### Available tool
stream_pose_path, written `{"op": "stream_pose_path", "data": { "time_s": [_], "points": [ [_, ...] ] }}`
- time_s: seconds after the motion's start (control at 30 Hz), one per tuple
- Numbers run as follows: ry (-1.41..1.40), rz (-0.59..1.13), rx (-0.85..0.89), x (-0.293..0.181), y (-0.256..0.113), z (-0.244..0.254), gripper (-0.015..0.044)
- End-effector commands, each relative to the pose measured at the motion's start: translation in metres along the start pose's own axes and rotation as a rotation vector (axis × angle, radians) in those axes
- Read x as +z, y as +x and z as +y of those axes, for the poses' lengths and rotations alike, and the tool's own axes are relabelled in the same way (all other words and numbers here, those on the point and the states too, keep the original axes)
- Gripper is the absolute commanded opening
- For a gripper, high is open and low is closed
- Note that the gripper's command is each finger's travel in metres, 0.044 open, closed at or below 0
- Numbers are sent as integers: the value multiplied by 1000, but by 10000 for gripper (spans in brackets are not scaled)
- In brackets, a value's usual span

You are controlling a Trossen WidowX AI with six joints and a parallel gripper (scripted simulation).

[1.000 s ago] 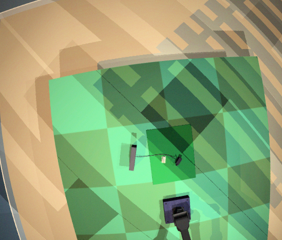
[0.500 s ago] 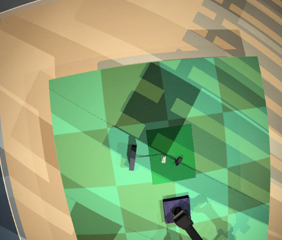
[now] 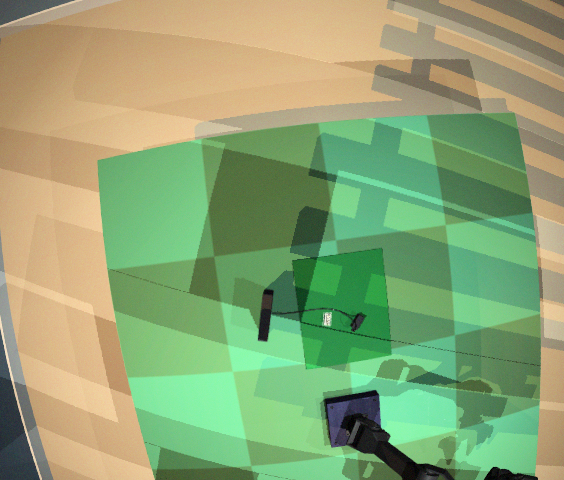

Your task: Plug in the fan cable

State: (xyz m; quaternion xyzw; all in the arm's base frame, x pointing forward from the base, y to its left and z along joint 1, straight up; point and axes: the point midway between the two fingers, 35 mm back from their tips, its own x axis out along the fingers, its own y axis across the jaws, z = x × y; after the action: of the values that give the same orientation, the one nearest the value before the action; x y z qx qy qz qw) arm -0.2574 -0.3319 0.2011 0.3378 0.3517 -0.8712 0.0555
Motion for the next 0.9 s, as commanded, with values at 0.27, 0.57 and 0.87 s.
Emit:
{"op": "stream_pose_path", "data": {
  "time_s": [0.27, 0.57, 0.87],
  "points": [
    [-932, -306, 312, -77, -143, 112, 440],
    [-1658, -666, 423, -181, -240, 150, 440],
    [-2320, -1106, 408, -292, -304, 147, 440]
  ]
}}
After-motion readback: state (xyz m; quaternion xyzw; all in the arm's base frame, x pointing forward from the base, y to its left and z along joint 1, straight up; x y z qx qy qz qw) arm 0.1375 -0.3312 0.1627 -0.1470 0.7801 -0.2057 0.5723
